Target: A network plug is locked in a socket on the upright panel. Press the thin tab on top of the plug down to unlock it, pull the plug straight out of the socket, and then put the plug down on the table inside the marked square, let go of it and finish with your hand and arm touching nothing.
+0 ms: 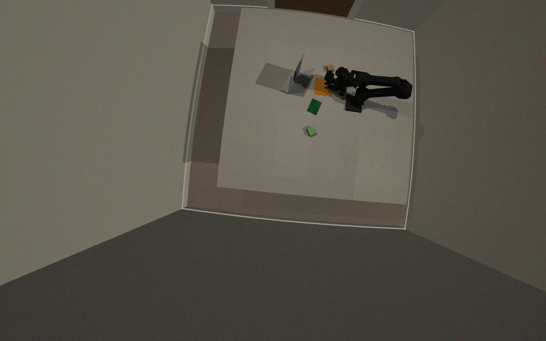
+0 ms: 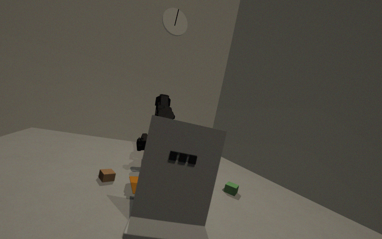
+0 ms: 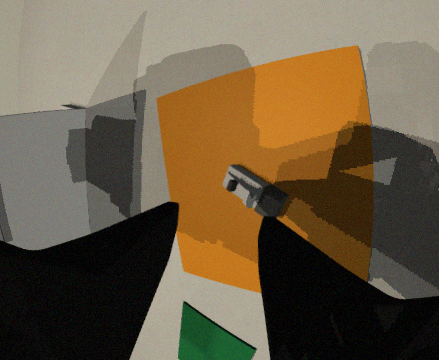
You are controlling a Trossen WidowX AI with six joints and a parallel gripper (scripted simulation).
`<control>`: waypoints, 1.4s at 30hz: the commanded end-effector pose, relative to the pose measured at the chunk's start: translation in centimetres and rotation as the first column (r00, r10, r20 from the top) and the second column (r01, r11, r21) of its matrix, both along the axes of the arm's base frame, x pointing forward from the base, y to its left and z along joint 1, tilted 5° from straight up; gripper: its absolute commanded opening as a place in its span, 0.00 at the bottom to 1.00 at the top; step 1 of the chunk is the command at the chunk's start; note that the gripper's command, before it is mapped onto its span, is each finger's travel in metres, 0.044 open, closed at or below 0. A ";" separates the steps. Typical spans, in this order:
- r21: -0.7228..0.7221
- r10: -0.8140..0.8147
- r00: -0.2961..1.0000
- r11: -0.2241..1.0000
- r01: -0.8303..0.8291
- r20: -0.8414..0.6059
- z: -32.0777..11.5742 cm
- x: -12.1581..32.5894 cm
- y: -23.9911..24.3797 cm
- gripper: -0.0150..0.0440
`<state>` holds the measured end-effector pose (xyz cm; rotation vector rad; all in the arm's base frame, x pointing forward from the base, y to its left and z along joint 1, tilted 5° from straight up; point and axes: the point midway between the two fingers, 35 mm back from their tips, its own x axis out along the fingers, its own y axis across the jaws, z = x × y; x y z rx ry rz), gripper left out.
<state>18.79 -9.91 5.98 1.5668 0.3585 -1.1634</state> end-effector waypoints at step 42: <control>-0.001 -0.003 1.000 1.000 0.003 0.006 5.4 0.1 0.5 0.52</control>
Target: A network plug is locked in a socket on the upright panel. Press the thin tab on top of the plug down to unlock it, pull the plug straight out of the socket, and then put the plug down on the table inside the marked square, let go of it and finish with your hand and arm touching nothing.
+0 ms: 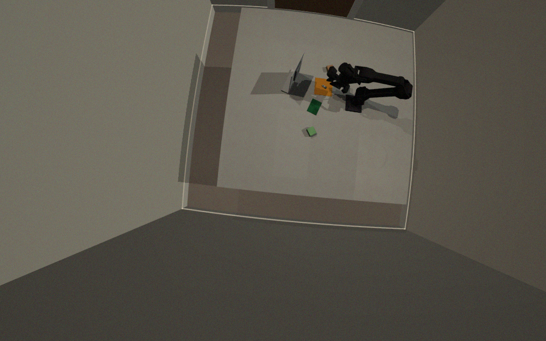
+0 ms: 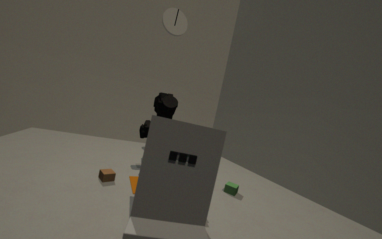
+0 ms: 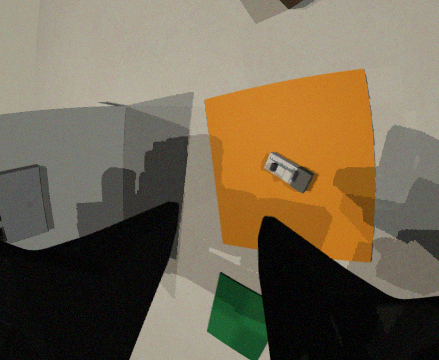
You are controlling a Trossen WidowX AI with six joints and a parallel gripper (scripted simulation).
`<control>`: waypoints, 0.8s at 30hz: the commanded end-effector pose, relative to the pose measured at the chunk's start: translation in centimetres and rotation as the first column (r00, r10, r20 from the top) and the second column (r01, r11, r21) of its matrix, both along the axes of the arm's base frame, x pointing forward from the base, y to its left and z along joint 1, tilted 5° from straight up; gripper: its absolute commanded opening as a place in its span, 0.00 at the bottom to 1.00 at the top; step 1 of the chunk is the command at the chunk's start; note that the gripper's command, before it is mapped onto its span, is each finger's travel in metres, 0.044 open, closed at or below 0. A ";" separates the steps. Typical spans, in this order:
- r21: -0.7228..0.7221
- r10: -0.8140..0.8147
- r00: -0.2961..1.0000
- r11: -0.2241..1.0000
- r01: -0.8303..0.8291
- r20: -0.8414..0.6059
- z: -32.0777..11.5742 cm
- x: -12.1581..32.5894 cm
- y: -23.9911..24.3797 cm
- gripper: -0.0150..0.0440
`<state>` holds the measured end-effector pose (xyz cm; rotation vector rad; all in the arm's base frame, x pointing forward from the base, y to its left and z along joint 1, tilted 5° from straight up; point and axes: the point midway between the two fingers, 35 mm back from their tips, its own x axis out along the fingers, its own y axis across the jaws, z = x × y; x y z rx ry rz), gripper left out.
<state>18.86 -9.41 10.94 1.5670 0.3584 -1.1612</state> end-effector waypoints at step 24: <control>-0.001 -0.004 1.000 1.000 0.004 0.004 3.5 -0.4 0.4 0.52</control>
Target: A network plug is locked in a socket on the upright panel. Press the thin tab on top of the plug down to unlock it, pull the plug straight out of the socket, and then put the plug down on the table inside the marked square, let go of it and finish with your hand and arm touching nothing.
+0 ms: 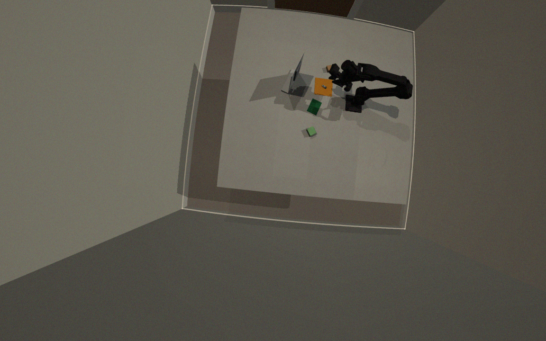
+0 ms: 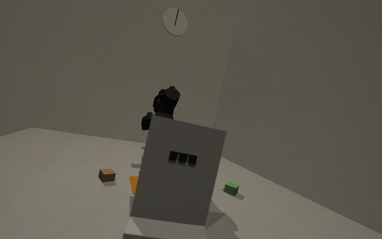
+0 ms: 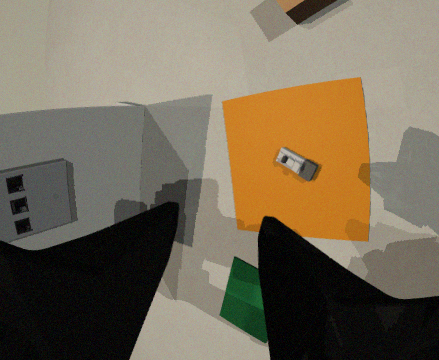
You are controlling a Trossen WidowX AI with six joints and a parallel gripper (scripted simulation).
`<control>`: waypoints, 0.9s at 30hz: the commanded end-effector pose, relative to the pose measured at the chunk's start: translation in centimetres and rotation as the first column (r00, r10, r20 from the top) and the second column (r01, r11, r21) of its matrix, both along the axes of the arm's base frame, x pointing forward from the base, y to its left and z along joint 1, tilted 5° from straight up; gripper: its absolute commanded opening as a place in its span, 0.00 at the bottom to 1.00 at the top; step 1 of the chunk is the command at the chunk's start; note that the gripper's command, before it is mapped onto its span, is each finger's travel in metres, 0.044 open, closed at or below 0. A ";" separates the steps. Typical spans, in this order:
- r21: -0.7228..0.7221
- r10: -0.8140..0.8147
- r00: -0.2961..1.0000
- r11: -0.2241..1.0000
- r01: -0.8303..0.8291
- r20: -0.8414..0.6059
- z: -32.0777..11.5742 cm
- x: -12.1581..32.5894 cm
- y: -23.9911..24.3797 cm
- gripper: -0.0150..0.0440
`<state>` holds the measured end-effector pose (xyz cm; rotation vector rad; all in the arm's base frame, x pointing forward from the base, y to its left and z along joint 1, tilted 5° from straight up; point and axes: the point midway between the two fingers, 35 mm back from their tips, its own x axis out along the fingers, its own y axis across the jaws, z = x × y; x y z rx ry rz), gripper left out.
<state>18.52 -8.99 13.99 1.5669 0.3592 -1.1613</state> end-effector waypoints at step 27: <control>0.000 -0.003 1.000 1.000 0.003 0.002 6.9 0.5 0.4 0.52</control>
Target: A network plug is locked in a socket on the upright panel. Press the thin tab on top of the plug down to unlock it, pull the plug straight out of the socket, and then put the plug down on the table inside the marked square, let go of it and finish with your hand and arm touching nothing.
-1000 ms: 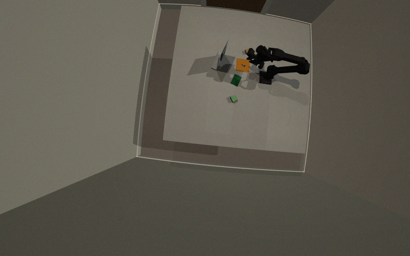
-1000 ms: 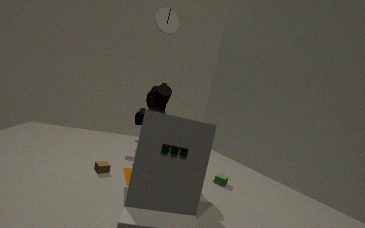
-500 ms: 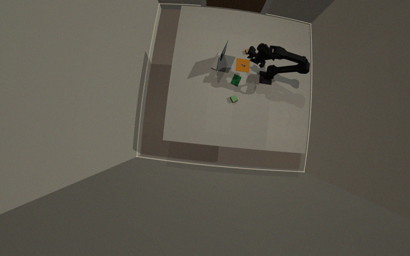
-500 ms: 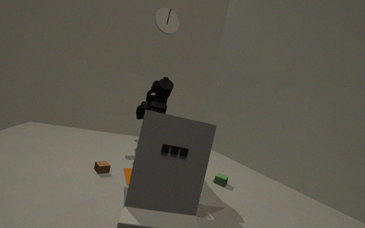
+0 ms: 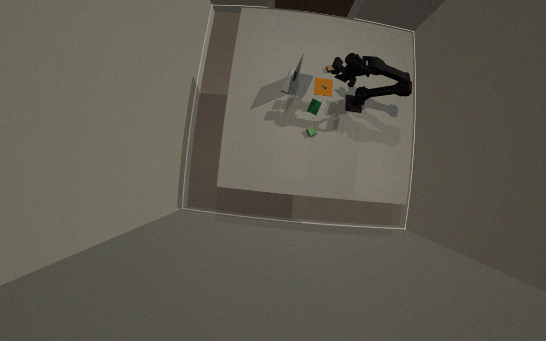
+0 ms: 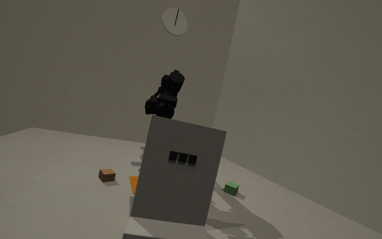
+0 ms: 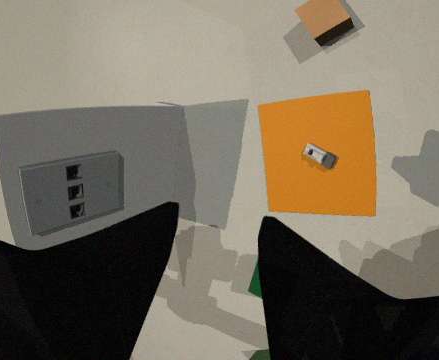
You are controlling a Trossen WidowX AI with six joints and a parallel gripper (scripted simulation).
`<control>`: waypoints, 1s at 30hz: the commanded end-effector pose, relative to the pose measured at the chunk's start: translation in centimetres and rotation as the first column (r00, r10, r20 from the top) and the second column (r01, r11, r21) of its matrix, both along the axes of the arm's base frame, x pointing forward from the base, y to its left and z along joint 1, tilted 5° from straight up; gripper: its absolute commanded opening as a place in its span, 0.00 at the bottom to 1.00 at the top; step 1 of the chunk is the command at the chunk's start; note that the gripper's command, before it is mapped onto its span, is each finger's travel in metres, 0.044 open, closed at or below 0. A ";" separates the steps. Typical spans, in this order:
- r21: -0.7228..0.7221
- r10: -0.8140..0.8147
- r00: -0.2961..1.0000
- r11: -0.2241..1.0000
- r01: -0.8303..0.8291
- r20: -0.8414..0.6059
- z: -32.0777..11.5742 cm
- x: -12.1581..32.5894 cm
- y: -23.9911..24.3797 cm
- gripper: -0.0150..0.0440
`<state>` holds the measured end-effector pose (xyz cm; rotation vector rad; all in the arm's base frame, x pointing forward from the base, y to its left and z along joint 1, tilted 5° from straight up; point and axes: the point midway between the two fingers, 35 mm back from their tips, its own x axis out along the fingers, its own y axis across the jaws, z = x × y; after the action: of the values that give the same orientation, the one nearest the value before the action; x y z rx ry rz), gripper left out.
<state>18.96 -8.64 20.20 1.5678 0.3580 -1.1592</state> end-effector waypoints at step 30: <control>0.000 -0.005 1.000 1.000 0.005 0.001 4.8 -0.1 0.4 1.00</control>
<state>18.89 -8.18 24.98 1.5686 0.3566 -1.1567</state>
